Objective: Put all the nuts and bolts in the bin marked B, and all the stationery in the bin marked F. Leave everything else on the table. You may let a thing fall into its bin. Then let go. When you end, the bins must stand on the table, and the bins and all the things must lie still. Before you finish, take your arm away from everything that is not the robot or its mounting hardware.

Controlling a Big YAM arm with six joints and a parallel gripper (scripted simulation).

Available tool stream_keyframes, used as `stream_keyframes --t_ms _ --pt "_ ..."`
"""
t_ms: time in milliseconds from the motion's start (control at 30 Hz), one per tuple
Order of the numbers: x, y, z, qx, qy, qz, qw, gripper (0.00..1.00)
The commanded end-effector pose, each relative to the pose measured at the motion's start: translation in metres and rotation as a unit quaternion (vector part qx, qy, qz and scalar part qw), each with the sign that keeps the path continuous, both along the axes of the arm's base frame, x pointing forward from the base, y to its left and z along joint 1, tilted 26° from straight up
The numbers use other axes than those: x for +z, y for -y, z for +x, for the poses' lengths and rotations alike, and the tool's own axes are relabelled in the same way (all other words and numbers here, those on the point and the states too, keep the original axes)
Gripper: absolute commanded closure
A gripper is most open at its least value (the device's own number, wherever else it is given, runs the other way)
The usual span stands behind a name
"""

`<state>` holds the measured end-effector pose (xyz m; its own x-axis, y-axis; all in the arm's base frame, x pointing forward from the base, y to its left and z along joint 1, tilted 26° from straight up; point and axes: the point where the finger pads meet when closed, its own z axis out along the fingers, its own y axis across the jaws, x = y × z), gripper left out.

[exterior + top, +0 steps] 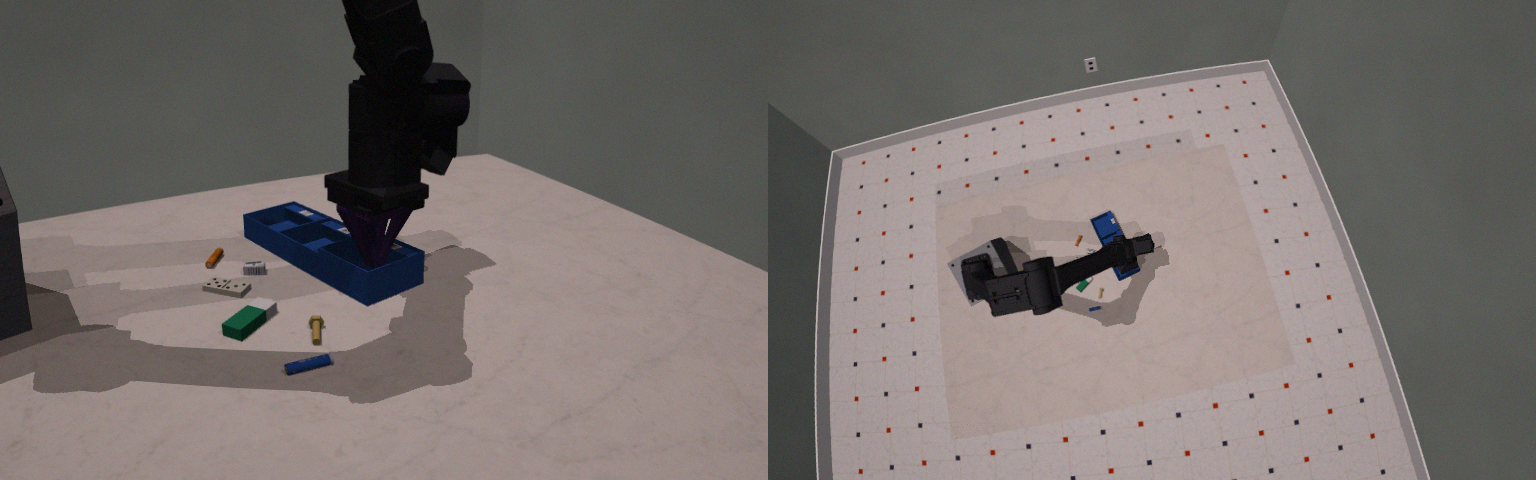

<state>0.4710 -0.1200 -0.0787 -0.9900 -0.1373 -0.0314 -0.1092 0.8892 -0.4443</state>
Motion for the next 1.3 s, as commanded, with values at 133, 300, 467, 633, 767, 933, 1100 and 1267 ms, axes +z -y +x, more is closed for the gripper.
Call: stream_keyframes --t_ms 133,300,467,633,767,933,1100,1267 --pt "-0.0061 -0.0055 0.0033 0.007 0.001 0.001 1.0 0.92" --pt "-0.0079 -0.0062 -0.0001 0.008 -0.002 0.002 1.0 0.92" --pt "-0.0084 -0.0066 -0.0001 0.008 -0.001 0.002 1.0 0.92" --pt "-0.0089 -0.0072 -0.0011 0.008 -0.002 0.002 1.0 0.92" --pt "-0.0081 -0.0075 0.0009 0.008 0.0 0.002 1.0 0.92" --pt "-0.009 -0.0079 -0.0009 0.008 -0.001 0.002 1.0 0.92" --pt "-0.0098 -0.0086 -0.0018 0.008 -0.002 0.002 1.0 0.92" --pt "-0.0101 -0.0091 -0.0019 0.008 -0.002 0.002 1.0 0.92"
